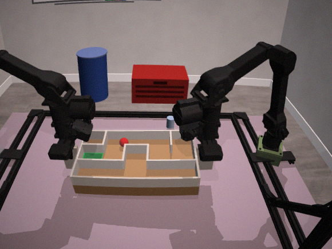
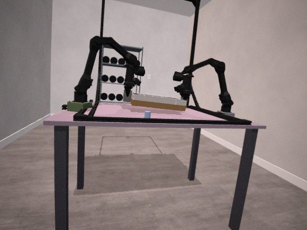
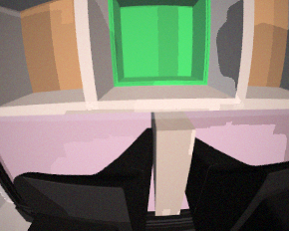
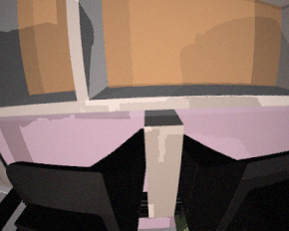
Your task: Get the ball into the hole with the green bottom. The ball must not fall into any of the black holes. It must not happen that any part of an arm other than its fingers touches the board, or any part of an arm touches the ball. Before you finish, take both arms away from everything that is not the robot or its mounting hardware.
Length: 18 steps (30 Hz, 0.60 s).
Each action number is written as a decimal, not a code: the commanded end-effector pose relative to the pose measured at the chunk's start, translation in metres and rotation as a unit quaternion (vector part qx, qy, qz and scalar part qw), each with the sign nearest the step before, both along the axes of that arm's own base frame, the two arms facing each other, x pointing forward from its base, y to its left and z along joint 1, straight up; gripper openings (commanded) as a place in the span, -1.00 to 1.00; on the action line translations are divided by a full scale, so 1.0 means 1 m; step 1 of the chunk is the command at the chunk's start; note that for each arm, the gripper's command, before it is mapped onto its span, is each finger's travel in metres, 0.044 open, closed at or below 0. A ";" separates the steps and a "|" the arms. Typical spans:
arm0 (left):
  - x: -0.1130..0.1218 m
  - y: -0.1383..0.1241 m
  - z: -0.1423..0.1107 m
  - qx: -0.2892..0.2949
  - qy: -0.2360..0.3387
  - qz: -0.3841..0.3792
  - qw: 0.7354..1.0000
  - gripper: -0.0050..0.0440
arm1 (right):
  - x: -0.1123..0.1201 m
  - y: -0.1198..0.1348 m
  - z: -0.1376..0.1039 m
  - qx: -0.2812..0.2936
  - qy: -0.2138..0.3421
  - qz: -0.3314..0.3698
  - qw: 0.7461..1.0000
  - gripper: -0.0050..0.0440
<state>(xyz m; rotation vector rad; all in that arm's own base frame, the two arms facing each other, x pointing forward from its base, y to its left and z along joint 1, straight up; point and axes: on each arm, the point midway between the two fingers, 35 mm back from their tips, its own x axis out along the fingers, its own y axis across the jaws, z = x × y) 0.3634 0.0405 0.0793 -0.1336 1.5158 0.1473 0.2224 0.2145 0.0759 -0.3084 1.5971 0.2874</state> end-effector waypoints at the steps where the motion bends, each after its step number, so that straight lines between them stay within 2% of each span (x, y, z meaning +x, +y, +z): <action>1: -0.002 -0.001 0.004 -0.005 0.008 0.000 1.000 -0.71 | 0.000 0.000 -0.002 0.006 -0.006 0.000 1.000 -0.71; 14: 0.002 0.000 0.021 -0.013 0.049 0.000 0.999 -0.71 | -0.003 -0.001 -0.020 0.022 -0.044 0.000 0.999 -0.71; 18: 0.001 0.000 0.020 -0.013 0.047 0.000 0.999 -0.71 | -0.003 -0.001 -0.019 0.021 -0.042 0.000 0.999 -0.71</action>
